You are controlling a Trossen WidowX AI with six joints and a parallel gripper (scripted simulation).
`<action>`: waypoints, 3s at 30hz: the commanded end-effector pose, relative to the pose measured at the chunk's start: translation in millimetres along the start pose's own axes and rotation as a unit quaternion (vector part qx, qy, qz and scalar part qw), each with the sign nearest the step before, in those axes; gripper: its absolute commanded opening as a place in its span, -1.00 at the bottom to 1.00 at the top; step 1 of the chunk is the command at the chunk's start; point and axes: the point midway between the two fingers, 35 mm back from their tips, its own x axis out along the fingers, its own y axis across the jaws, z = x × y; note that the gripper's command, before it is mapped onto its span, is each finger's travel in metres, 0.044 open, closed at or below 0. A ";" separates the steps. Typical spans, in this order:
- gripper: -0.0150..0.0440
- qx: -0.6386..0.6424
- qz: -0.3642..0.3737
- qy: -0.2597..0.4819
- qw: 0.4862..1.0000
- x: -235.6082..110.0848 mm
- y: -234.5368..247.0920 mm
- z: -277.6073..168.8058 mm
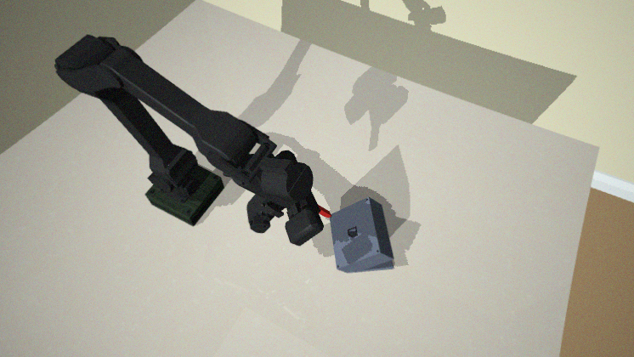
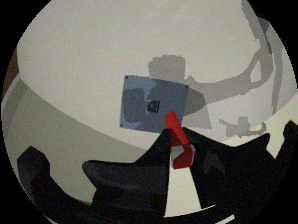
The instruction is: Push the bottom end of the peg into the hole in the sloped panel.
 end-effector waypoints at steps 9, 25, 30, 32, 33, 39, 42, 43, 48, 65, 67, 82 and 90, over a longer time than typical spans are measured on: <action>-0.49 0.041 0.005 0.013 0.999 14.3 4.6 1.0; -0.49 0.094 0.017 0.034 0.995 36.2 13.5 0.7; -0.49 0.110 0.020 0.040 0.993 42.1 15.4 1.2; -0.49 0.111 0.021 0.041 0.993 42.7 15.5 1.3; -0.49 0.112 0.021 0.041 0.993 43.1 15.6 1.4; -0.49 0.122 0.023 0.046 0.991 47.2 16.2 2.4; -0.49 0.123 0.024 0.046 0.991 47.3 16.3 2.4; -0.49 0.123 0.024 0.046 0.991 47.2 16.2 2.3; -0.49 0.123 0.023 0.046 0.991 49.4 16.7 1.8; -0.49 0.123 0.023 0.047 0.991 71.2 17.8 0.8; -0.49 0.121 0.023 0.049 0.991 69.1 18.3 -0.5; -0.49 0.119 0.022 0.051 0.991 67.1 18.7 -1.8; -0.49 0.119 0.022 0.051 0.991 67.4 17.5 0.8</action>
